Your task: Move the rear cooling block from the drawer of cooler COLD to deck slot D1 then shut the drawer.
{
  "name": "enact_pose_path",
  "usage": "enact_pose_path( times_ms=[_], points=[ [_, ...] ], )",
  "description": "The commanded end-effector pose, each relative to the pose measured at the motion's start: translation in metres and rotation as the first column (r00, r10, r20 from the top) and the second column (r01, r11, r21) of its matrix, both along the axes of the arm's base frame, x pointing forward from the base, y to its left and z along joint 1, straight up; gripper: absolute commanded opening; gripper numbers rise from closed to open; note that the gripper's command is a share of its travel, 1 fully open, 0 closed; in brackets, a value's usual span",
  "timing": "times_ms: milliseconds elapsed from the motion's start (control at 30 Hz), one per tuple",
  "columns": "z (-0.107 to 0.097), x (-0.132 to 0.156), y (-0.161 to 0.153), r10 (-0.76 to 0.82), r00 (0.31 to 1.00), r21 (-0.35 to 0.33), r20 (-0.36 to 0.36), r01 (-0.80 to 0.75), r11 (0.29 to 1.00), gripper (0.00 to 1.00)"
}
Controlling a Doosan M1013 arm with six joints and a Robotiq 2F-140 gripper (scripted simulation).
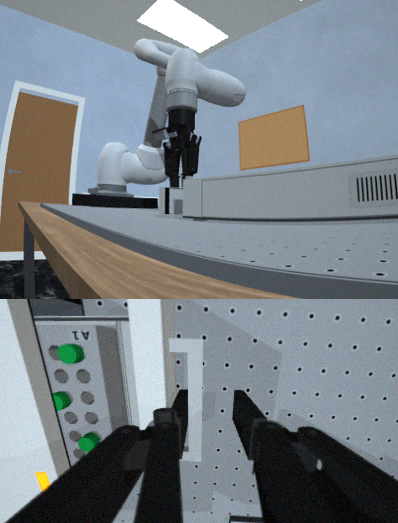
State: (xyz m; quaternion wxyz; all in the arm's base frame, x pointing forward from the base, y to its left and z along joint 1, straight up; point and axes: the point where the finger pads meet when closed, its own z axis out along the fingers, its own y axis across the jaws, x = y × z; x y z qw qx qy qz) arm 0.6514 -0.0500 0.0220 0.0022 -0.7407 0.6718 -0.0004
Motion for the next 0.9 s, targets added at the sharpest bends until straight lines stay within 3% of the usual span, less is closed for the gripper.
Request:
enact_pose_path(
  times_ms=[0,867],
  points=[
    [0.001,-0.002,0.0,0.0,1.0,0.0,0.001,0.0,1.0,0.34],
    [0.001,-0.034,-0.003,0.0,1.0,0.0,0.001,0.0,1.0,0.34]
  ],
)
